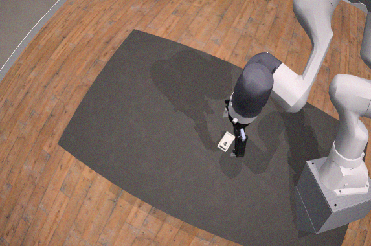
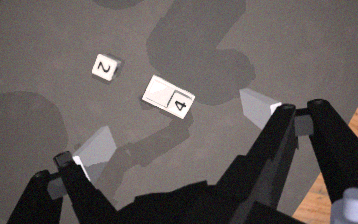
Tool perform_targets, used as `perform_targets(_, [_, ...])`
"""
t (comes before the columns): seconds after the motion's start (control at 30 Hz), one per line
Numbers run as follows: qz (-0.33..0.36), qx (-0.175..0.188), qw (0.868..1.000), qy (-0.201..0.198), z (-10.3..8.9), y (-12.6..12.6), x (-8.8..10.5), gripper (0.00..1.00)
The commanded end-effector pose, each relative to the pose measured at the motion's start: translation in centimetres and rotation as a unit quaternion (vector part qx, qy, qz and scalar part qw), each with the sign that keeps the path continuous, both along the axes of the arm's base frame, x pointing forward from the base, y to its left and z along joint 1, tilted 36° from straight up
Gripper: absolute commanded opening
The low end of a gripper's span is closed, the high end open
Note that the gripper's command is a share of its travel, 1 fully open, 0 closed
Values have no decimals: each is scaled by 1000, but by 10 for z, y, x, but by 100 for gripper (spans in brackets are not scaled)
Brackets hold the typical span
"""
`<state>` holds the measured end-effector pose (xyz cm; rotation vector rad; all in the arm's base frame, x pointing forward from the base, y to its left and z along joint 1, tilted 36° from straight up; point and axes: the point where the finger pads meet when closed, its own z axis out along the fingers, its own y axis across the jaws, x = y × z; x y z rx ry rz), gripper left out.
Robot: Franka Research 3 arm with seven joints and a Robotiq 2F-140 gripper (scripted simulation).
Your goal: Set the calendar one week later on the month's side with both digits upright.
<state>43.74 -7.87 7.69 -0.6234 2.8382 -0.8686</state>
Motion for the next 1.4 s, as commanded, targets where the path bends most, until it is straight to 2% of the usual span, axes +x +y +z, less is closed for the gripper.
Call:
perform_targets(0.0, [70,-16,996,50,1,-2,-1,100])
perform_targets(0.53, [159,-36,981,104,2,-6,-2,100])
perform_targets(1.03, [264,-60,948,166,4,-11,-4,100])
perform_targets(1.13, [265,-60,948,166,4,-11,-4,100])
perform_targets(1.17, [286,-65,939,178,4,-12,-4,100])
perform_targets(1.37, [322,-74,922,200,5,-13,-5,100])
